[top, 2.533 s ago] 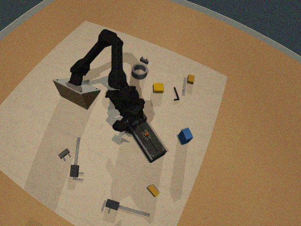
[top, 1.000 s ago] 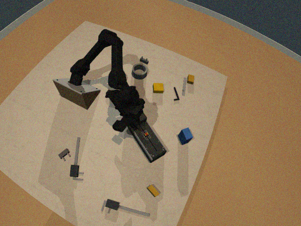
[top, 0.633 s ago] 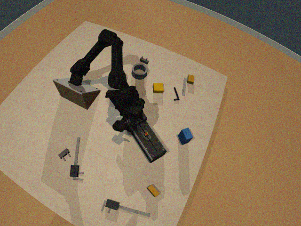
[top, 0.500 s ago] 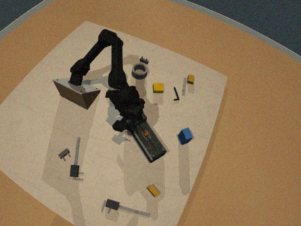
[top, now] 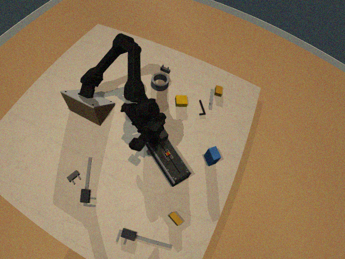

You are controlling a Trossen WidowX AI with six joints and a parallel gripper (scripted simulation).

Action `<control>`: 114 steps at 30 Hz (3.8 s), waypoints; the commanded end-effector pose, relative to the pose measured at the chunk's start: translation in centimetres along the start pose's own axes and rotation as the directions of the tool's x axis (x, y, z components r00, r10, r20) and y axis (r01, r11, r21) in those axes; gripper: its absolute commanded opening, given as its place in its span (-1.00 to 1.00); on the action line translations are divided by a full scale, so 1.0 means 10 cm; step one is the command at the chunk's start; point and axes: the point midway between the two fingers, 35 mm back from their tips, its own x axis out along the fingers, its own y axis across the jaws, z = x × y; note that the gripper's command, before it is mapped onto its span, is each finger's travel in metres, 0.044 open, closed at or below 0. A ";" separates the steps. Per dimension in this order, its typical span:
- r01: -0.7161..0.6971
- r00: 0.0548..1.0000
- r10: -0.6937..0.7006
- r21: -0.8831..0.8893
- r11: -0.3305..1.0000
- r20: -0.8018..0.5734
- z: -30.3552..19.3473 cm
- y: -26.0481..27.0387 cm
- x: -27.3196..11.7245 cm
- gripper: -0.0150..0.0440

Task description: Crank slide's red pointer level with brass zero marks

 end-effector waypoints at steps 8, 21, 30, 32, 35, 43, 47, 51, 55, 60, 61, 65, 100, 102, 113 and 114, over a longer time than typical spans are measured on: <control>0.000 1.000 0.000 0.000 1.000 0.000 0.00 0.00 0.00 -0.49; 0.000 1.000 0.000 0.000 1.000 0.000 0.00 0.00 0.00 -0.14; 0.000 1.000 0.000 0.000 1.000 0.000 0.00 0.00 0.00 0.67; 0.000 1.000 0.000 0.000 1.000 0.000 0.00 0.00 0.00 0.84; 0.000 1.000 0.000 0.000 1.000 0.000 0.00 0.00 0.00 1.00; 0.000 1.000 0.000 0.000 1.000 0.000 0.00 0.00 0.00 0.29; 0.000 1.000 0.000 0.000 1.000 0.000 0.00 0.00 0.00 -0.07; 0.000 1.000 0.000 0.000 1.000 0.000 0.00 0.00 0.00 -0.42; 0.000 1.000 0.000 0.000 1.000 0.000 0.00 0.00 0.00 -0.49; 0.000 1.000 0.000 0.000 1.000 0.000 0.00 0.00 0.00 -0.49; 0.000 1.000 0.000 0.000 1.000 0.000 0.00 0.00 0.00 -0.49; -0.001 1.000 0.001 0.000 1.000 -0.001 0.00 0.00 0.00 -0.49; -0.001 1.000 0.001 0.000 1.000 -0.001 0.00 0.00 0.00 0.11; -0.001 1.000 0.001 0.000 1.000 -0.001 0.00 0.00 0.00 -0.07; -0.001 1.000 0.001 0.000 1.000 -0.001 0.00 0.00 0.00 -0.49; -0.001 1.000 0.001 0.000 1.000 -0.001 0.00 0.00 0.00 -0.49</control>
